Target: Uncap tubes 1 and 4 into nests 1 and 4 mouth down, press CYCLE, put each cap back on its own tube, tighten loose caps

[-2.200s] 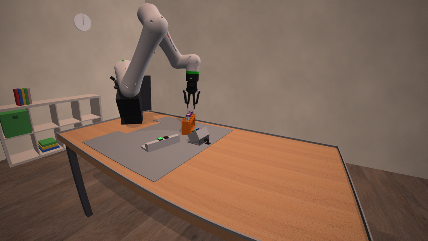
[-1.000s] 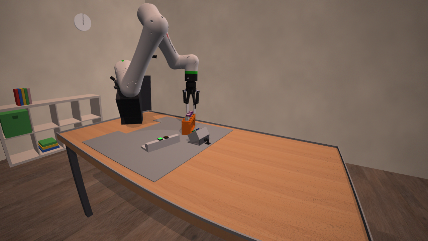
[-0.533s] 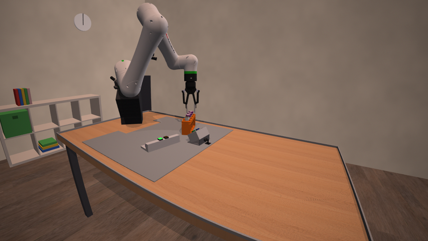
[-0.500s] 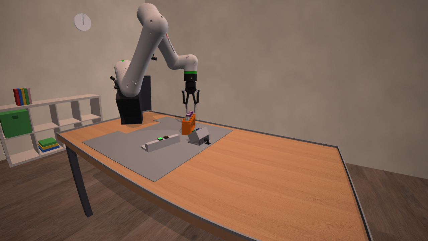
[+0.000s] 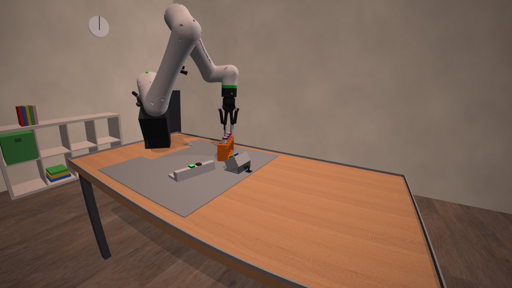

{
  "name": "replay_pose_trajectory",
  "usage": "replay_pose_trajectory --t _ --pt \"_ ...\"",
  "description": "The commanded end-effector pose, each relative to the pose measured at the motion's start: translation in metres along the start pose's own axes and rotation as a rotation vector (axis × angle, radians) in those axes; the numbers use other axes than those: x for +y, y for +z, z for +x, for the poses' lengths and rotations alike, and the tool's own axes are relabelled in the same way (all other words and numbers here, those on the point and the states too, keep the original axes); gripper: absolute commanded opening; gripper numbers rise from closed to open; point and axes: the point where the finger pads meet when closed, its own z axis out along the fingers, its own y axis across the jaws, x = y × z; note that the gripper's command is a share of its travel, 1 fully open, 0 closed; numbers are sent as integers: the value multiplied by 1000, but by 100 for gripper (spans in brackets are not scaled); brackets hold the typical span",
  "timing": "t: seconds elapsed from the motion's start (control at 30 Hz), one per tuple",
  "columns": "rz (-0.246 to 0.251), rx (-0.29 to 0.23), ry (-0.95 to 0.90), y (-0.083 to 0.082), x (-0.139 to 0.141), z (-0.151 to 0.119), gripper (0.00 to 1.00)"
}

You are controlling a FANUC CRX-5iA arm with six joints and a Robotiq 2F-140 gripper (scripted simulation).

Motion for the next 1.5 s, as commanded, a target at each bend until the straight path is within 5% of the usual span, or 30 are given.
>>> replay_pose_trajectory --t 0.0,0.2,0.97,1.3,1.33,1.47 --pt "0 0 0 0 0 0 0" --pt "0 0 0 0 0 0 0" --pt "-1 -1 1038 1 0 0 0" --pt "0 0 1047 1 0 0 0" --pt "0 0 1047 1 0 0 35" --pt "0 0 1047 1 0 0 35"
